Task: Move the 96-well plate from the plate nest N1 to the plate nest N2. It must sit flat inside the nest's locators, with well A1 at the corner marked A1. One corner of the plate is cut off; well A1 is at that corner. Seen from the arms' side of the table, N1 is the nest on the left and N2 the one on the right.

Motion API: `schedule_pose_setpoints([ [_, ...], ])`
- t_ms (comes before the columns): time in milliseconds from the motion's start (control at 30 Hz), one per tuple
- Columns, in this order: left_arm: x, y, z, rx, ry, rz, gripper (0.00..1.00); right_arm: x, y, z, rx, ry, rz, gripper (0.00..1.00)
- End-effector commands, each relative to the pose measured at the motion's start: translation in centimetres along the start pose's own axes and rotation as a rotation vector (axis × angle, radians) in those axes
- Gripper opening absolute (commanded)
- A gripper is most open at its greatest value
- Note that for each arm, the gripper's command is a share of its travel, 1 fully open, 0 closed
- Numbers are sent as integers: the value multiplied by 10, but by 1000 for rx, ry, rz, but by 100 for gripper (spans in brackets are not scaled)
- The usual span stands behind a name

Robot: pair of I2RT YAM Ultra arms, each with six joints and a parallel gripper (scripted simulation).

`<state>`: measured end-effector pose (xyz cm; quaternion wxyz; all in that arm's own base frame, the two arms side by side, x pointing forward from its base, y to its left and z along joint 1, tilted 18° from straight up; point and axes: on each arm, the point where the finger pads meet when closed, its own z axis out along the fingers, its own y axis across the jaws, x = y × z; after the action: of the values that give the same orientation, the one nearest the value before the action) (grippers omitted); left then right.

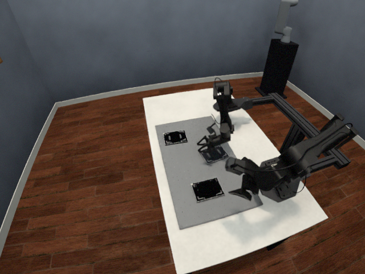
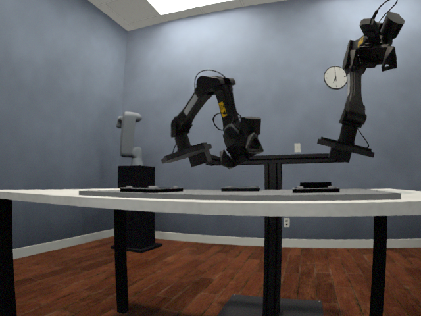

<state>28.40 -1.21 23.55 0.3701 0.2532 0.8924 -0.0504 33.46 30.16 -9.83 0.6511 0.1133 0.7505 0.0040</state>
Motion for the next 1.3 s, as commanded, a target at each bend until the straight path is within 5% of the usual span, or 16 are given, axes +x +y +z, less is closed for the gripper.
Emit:
schedule_pose_setpoints([
  [0, -2, 0, -1, -3, -7, 4, 100, -5, 5, -1, -7, -5, 18, 100],
  [600, -4, 4, -2, -21, -14, 3, 100, -2, 6, -1, -15, 7, -9, 100],
  [1267, 42, -17, 76, -188, 53, -17, 100, -39, 73, -82, -540, 269, -570, 100],
])
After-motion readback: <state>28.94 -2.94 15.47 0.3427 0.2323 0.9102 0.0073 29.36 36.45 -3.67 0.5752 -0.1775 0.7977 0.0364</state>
